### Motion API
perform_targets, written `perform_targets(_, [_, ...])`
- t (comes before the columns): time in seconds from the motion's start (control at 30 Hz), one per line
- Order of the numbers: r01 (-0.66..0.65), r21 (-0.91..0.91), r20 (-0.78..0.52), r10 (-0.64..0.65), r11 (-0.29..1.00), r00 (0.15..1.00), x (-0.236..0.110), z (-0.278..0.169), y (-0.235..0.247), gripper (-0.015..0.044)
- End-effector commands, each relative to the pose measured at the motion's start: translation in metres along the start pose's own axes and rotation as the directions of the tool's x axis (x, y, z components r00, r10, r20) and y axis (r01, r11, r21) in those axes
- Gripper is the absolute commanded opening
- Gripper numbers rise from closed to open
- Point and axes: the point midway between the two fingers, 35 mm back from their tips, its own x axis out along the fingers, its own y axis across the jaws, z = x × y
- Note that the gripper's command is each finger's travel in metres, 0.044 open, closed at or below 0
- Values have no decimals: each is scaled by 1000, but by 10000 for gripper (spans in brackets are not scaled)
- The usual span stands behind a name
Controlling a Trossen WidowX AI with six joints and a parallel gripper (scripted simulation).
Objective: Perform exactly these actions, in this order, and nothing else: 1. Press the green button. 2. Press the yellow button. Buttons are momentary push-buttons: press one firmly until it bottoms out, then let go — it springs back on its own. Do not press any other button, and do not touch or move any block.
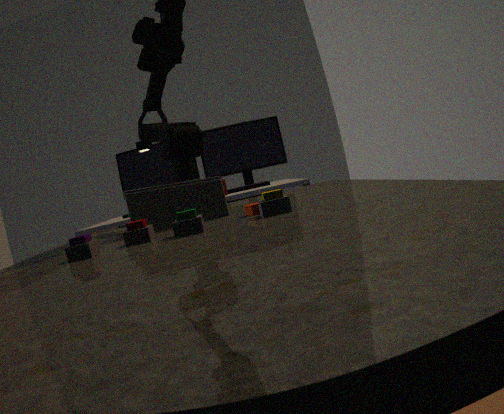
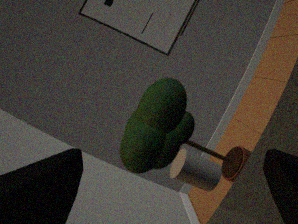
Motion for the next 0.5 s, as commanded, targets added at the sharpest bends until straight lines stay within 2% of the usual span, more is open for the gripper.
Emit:
perform_targets(0.0, [7,-12,-3,-7,1000,1000,1,-1,0,400])
perform_targets(0.1, [97,-178,-51,-108,979,993,22,-19,-8,400])
perform_targets(0.23, [214,-440,-124,-296,872,947,56,-46,-29,400])
perform_targets(0.33, [256,-603,-174,-438,756,882,78,-64,-52,400])
perform_targets(0.47, [244,-767,-235,-614,593,754,102,-85,-88,400])
